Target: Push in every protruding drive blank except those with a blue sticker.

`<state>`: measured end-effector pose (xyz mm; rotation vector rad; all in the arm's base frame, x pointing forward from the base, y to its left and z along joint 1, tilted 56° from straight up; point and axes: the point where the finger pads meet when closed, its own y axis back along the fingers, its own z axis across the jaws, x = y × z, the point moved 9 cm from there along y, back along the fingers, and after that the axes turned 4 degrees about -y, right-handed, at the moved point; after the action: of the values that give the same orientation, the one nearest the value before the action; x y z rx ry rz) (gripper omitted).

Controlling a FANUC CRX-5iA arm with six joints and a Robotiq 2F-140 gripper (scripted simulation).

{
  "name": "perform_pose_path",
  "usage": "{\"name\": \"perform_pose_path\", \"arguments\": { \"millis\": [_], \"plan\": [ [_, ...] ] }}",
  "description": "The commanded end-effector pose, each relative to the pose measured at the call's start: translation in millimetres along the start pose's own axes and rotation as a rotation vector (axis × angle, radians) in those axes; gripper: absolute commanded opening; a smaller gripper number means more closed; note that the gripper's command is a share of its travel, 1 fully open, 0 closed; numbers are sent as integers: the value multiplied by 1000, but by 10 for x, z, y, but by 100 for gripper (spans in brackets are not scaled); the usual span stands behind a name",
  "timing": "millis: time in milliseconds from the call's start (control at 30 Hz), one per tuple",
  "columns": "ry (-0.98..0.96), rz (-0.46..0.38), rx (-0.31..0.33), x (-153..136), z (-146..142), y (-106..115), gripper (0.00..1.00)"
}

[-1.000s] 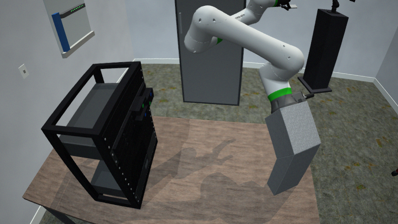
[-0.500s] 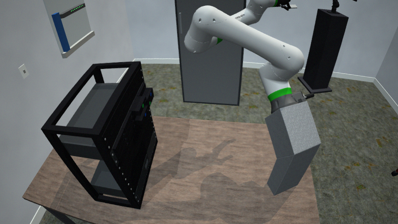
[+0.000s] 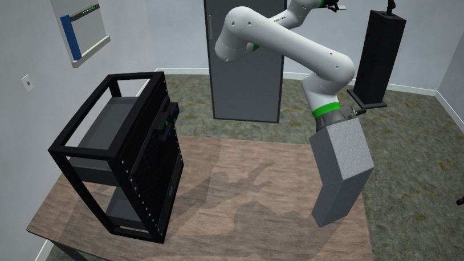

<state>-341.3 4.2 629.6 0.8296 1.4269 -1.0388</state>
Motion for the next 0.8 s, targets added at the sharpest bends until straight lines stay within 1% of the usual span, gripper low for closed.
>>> {"name": "perform_pose_path", "arguments": {
  "millis": [0, 767],
  "plan": [
    [0, 0, 0, -1, -3, 1, 100],
    [-8, 9, -6, 41, 17, -26, 100]
  ]
}}
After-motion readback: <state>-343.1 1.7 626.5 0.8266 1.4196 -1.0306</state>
